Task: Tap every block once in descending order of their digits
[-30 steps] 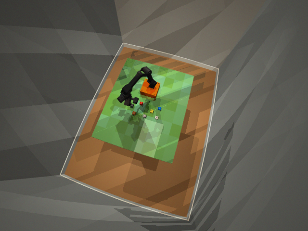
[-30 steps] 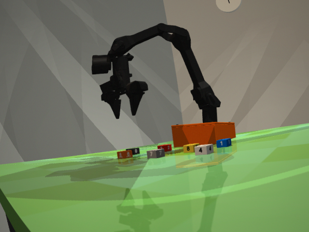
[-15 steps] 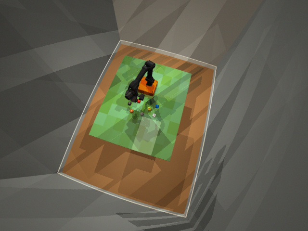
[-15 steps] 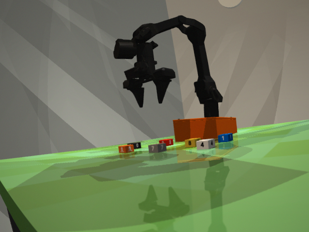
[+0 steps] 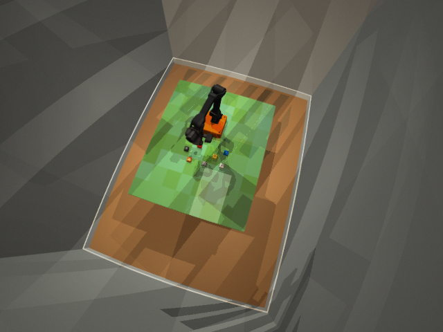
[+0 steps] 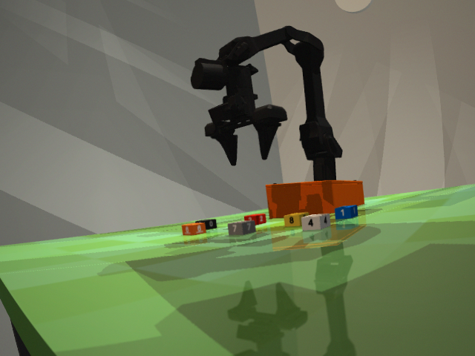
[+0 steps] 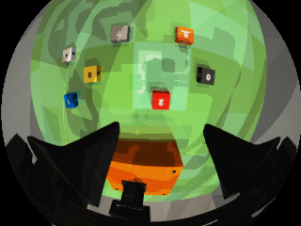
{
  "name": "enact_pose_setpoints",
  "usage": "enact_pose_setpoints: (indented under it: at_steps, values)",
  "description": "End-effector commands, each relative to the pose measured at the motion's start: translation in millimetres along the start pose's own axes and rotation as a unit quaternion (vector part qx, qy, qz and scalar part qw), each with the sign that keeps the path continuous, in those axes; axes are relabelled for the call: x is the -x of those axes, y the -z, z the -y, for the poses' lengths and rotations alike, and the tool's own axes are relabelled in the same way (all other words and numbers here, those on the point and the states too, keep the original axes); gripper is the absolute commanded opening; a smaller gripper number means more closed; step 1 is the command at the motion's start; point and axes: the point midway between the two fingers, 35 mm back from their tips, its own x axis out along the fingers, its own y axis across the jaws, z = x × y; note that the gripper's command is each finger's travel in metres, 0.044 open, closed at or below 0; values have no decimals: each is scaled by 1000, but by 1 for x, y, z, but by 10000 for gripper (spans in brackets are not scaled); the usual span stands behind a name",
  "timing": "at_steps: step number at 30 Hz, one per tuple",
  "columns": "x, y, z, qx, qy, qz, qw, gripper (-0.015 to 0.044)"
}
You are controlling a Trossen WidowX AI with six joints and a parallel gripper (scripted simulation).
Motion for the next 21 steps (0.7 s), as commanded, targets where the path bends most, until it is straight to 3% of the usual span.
enact_pose_setpoints:
  at_steps: [1, 11, 21]
  values:
    - [-2, 2, -1, -3, -2, -2, 1000, 400]
    - [-1, -4, -10, 1, -3, -2, 1000, 400]
    - [0, -41, -114, 2, -8, 0, 1000, 400]
